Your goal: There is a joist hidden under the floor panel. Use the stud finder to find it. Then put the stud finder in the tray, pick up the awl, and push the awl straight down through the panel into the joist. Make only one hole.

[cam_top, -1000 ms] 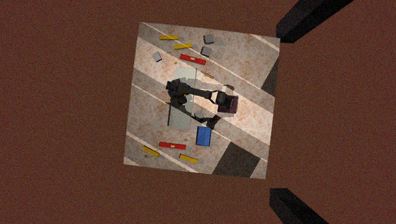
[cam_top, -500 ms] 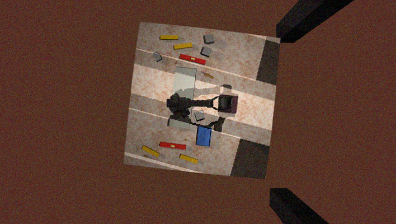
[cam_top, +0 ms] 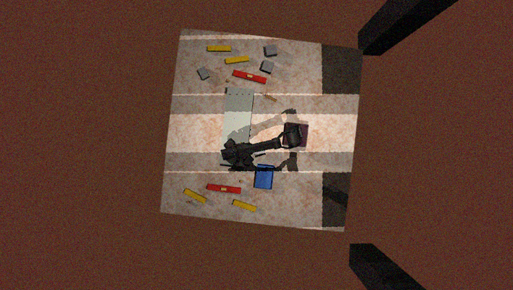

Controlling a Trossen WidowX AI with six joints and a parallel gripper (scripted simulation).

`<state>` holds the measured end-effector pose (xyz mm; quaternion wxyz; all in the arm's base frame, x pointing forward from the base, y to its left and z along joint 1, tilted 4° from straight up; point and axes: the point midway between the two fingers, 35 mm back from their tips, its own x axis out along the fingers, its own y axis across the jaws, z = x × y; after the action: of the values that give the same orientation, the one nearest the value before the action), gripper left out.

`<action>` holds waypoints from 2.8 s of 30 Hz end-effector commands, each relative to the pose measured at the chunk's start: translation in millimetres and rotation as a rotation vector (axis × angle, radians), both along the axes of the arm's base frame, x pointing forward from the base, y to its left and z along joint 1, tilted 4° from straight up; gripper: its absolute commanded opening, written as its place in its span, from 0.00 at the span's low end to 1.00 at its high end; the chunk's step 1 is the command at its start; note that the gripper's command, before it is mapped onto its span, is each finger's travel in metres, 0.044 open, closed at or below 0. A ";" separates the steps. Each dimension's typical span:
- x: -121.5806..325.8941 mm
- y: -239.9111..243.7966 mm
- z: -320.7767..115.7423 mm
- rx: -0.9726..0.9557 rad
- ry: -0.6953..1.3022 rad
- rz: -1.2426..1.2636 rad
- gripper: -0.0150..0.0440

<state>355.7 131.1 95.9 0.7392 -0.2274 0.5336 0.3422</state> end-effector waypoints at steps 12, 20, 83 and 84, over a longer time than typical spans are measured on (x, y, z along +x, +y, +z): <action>-56.1 80.9 3.1 0.010 -0.025 0.248 0.25; -93.5 116.1 2.6 0.016 -0.032 0.383 0.25; -169.9 172.9 -90.6 0.030 -0.042 0.628 0.25; -170.0 173.0 -92.2 0.030 -0.042 0.628 0.25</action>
<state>185.9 304.4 10.1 0.6116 -0.3777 0.4133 0.5590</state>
